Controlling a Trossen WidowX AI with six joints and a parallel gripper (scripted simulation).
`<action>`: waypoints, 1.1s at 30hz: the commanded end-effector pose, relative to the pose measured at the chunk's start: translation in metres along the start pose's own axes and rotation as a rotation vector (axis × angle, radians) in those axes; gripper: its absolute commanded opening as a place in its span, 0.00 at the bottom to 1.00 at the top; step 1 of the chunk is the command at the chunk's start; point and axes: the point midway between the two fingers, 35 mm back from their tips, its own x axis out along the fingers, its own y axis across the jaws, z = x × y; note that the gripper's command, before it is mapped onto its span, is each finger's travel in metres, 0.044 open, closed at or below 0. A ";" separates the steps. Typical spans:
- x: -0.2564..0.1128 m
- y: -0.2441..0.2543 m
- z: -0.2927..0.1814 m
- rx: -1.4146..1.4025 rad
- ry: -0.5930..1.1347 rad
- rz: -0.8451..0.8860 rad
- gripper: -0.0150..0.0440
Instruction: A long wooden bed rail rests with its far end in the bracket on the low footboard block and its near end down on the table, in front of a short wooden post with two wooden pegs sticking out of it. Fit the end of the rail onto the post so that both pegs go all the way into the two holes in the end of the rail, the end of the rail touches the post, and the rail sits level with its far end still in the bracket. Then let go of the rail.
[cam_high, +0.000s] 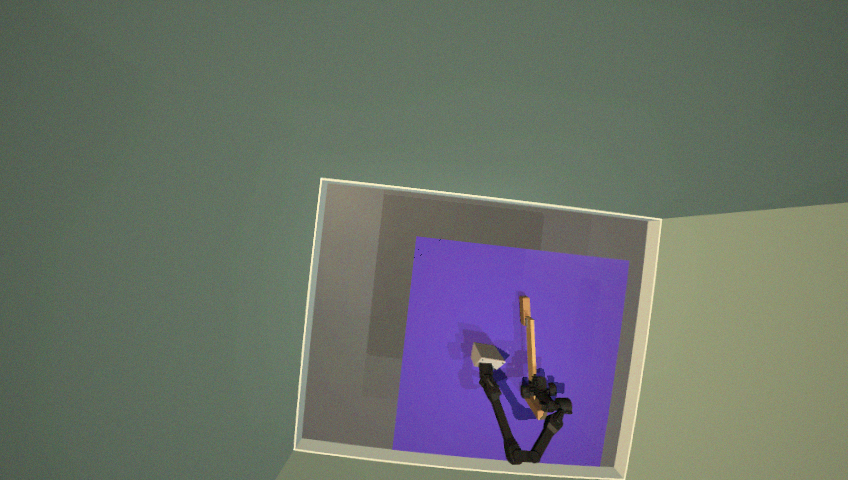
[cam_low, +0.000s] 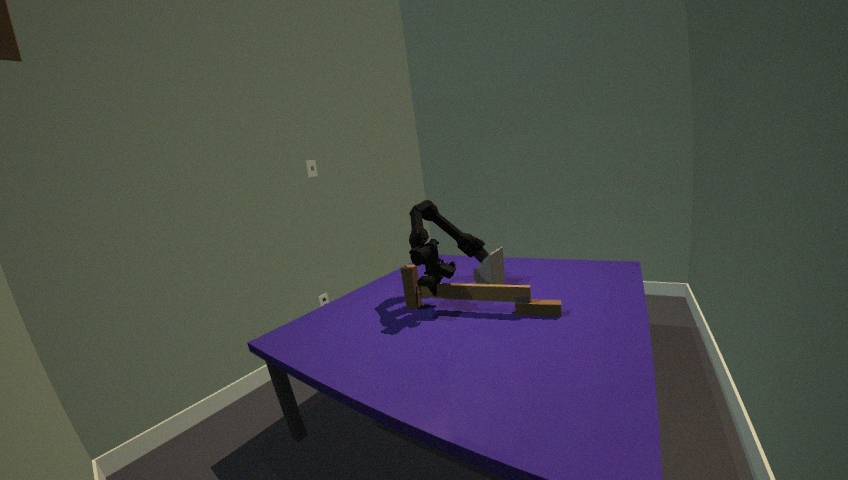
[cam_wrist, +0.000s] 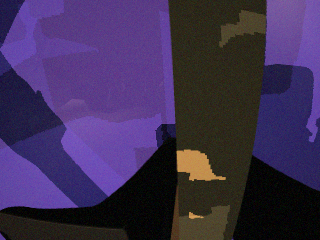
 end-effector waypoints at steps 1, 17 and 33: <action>-0.001 0.000 -0.002 -0.004 0.001 -0.001 0.25; 0.000 0.000 -0.007 -0.004 0.001 -0.001 0.25; 0.000 0.000 -0.012 -0.004 0.001 -0.001 0.25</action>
